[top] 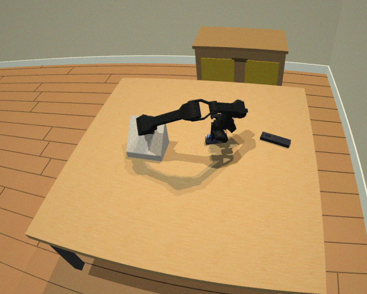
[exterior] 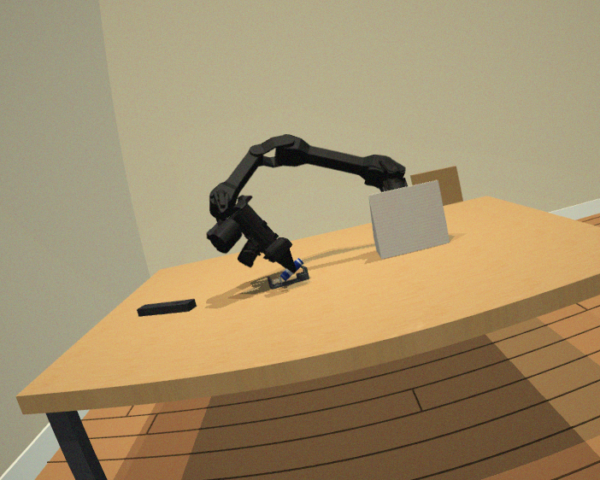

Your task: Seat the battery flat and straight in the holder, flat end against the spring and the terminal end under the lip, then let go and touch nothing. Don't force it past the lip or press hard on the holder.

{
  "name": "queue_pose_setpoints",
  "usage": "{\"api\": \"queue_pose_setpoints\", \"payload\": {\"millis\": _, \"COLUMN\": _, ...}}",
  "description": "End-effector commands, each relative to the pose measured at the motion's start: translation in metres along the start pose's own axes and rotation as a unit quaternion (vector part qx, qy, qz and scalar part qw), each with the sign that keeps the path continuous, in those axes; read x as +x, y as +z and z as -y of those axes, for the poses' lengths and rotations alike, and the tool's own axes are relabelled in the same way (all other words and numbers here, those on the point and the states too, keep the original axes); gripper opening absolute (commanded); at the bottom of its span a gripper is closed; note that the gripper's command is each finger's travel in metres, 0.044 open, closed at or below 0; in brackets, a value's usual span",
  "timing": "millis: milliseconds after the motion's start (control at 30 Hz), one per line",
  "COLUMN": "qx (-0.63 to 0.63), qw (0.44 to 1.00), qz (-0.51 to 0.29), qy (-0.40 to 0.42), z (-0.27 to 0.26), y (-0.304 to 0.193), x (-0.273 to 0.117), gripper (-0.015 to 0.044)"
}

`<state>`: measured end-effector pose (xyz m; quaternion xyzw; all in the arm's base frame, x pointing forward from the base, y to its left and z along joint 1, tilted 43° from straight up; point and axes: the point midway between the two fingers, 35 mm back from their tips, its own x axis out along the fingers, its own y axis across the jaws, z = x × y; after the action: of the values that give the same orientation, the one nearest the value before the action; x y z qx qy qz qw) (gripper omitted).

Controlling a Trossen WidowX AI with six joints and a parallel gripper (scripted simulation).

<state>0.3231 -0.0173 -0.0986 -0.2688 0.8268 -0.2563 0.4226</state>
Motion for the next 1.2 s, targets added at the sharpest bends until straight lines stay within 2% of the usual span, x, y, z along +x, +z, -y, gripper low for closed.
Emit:
{"api": "queue_pose_setpoints", "payload": {"millis": 0, "qx": 0.003, "qw": 1.0, "qz": -0.008, "qy": 0.002, "z": 0.0, "y": 0.001, "x": -0.001, "gripper": 0.0063}}
{"api": "queue_pose_setpoints", "payload": {"millis": 1167, "qx": 0.004, "qw": 1.0, "qz": -0.009, "qy": 0.002, "z": 0.0, "y": 0.015, "x": -0.006, "gripper": 0.0063}}
